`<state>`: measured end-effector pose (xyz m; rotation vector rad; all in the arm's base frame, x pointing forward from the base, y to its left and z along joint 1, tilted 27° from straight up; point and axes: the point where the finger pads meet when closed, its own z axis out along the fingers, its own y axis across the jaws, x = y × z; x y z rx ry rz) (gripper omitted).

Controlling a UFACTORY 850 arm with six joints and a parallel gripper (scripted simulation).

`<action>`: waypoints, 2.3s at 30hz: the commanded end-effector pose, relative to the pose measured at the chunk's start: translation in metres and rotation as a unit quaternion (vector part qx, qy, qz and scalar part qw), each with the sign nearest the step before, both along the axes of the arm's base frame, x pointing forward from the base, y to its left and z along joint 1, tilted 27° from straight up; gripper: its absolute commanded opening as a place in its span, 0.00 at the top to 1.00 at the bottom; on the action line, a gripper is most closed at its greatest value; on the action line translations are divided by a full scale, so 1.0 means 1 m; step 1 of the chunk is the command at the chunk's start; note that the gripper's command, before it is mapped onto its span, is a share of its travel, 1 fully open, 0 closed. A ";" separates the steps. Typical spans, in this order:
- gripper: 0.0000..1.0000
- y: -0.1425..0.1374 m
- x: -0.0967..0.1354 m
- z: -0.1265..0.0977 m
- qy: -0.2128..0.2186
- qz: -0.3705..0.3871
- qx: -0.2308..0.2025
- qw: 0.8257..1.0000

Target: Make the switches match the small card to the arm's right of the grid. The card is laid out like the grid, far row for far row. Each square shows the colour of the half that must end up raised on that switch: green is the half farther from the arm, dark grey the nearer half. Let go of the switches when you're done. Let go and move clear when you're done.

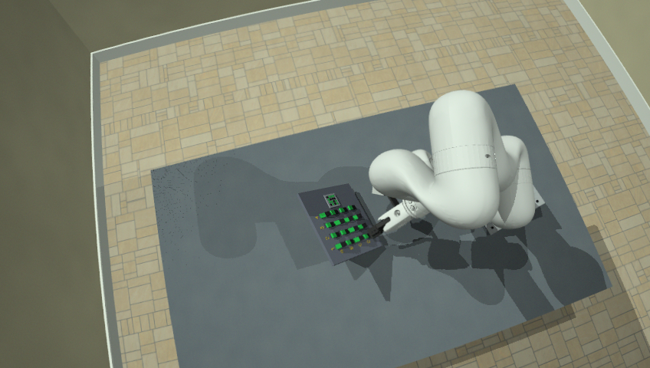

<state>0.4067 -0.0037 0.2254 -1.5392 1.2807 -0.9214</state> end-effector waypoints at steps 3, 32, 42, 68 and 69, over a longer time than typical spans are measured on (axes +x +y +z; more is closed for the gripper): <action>1.00 -0.003 -0.013 0.005 0.000 0.000 0.000 1.000; 1.00 -0.038 -0.017 0.008 0.000 0.000 0.000 1.000; 1.00 -0.038 -0.017 0.008 0.000 0.000 0.000 1.000; 1.00 -0.039 -0.016 0.008 0.000 0.000 0.000 1.000; 1.00 -0.039 -0.016 0.008 0.000 0.000 0.000 1.000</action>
